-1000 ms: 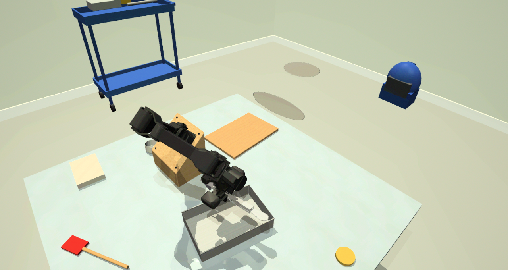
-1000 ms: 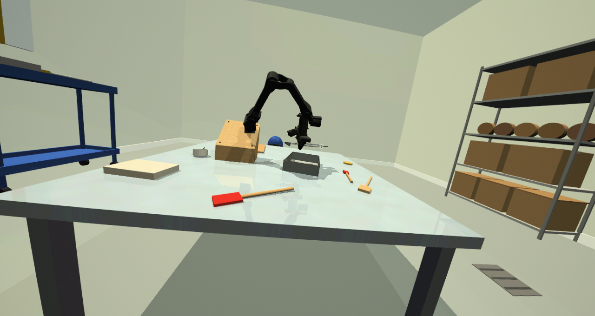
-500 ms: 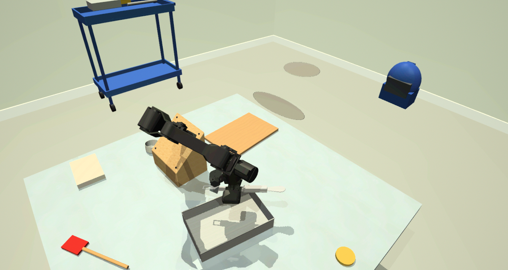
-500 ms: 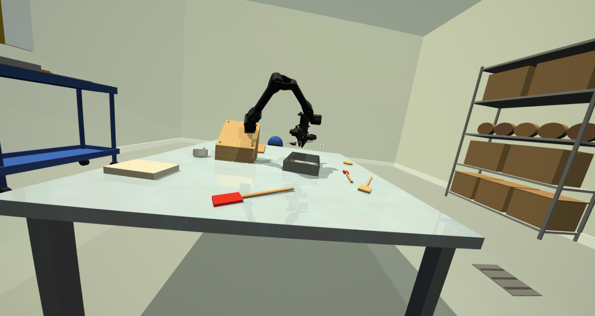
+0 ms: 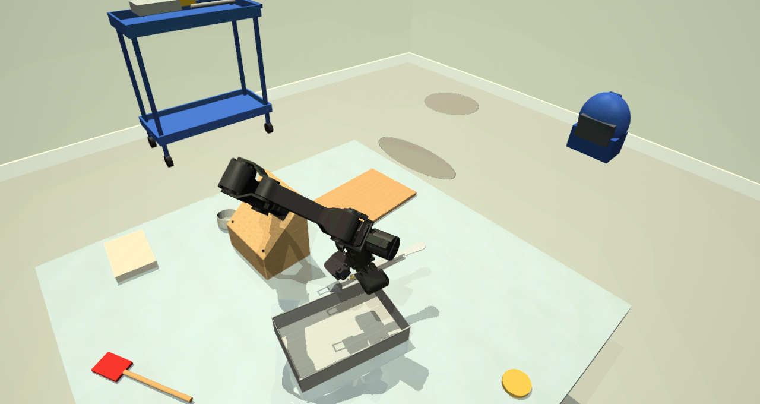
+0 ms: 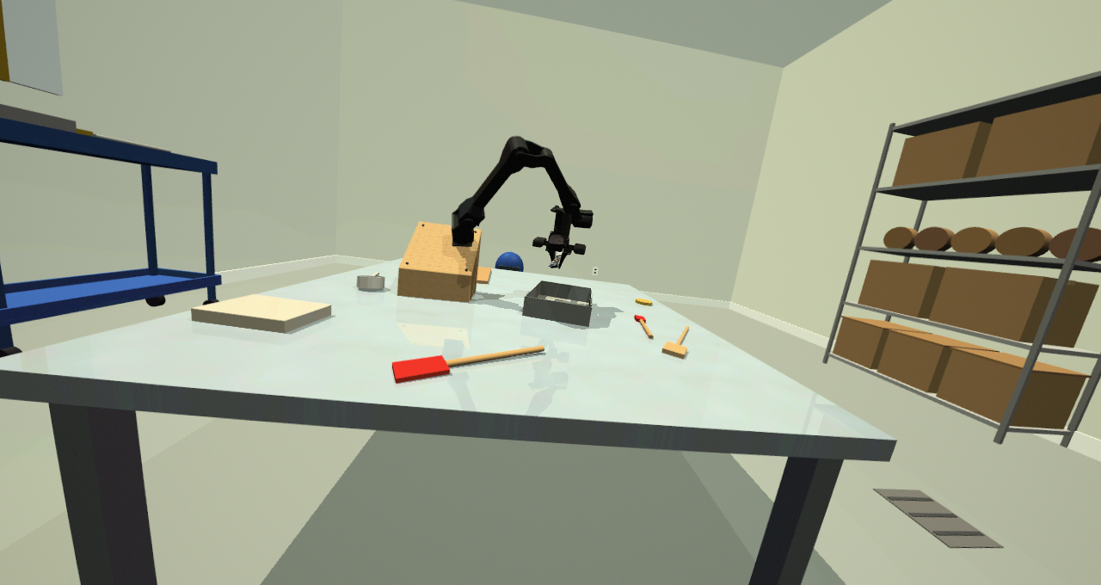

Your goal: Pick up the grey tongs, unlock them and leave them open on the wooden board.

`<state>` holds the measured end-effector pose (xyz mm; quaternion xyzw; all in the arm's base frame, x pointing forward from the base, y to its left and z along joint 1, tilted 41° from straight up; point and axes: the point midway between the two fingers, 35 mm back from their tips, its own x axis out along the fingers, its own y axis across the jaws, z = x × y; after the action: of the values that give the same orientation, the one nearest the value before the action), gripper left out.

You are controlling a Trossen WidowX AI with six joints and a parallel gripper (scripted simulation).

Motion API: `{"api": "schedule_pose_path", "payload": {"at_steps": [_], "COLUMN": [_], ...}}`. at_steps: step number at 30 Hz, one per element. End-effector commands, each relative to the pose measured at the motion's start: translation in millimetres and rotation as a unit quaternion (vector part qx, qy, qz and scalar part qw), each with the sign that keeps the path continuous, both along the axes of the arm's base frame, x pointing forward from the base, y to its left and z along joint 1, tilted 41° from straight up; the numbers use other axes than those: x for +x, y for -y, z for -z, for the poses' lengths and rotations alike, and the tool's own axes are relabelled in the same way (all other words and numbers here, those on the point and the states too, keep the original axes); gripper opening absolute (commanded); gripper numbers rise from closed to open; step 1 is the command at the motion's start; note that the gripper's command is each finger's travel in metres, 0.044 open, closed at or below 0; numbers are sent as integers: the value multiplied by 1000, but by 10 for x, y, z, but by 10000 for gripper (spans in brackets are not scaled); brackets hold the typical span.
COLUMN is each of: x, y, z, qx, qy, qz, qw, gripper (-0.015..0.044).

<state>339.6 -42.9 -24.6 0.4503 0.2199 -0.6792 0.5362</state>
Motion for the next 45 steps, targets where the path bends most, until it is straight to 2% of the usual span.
{"api": "schedule_pose_path", "payload": {"at_steps": [1, 11, 21, 33, 45], "x": [37, 52, 47, 16, -45], "y": [-109, -346, -573, -838, -1101], "z": [35, 155, 271, 413, 556], "qx": [5, 11, 15, 19, 22], "qy": [-45, -156, -262, -374, -463], "qz": [-75, -251, -414, -584, -716], "qw": [996, 955, 871, 720, 522], "gripper": [-150, -150, -150, -150, -150]}}
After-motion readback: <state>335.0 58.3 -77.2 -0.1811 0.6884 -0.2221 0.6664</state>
